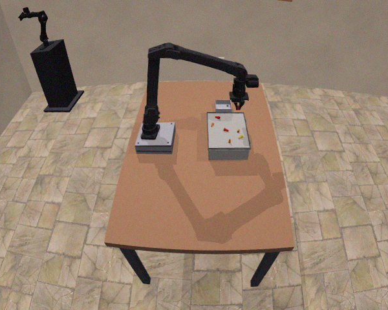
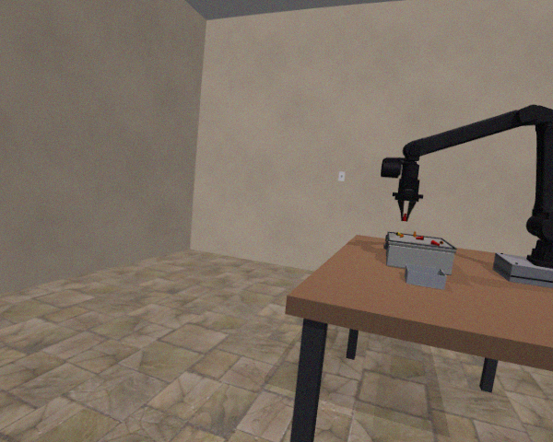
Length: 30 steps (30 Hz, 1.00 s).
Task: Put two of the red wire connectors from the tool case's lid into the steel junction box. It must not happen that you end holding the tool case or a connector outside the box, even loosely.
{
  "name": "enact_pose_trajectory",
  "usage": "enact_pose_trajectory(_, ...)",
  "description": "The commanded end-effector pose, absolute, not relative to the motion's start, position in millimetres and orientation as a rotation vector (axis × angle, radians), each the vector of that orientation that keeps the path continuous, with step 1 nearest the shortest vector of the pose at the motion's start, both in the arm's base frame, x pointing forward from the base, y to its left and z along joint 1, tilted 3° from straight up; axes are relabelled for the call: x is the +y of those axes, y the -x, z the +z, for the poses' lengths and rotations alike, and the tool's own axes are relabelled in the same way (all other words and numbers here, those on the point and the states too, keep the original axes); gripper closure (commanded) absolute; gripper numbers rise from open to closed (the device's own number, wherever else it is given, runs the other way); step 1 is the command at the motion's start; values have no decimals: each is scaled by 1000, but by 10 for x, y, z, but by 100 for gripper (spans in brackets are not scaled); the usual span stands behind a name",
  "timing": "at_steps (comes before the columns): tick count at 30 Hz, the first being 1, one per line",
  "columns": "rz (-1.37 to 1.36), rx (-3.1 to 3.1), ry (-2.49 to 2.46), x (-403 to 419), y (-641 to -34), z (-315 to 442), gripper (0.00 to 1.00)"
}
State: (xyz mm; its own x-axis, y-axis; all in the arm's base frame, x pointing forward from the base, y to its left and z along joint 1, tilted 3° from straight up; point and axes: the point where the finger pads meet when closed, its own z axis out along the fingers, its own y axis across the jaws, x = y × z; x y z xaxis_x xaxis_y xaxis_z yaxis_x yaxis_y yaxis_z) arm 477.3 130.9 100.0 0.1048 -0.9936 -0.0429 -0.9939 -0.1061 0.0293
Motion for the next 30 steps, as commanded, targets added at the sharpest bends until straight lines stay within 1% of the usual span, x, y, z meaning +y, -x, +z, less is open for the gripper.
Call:
enact_pose_trajectory(1,37,2076,2285,1567,-4781,1224,90)
enact_pose_trajectory(9,46,2077,2283,2147,-4516,1228,90)
enact_pose_trajectory(11,46,2077,2283,2147,-4516,1228,90)
enact_pose_trajectory(25,61,2083,2288,3318,-4143,1272,90)
enact_pose_trajectory(30,61,2081,2283,3487,-4078,1310,90)
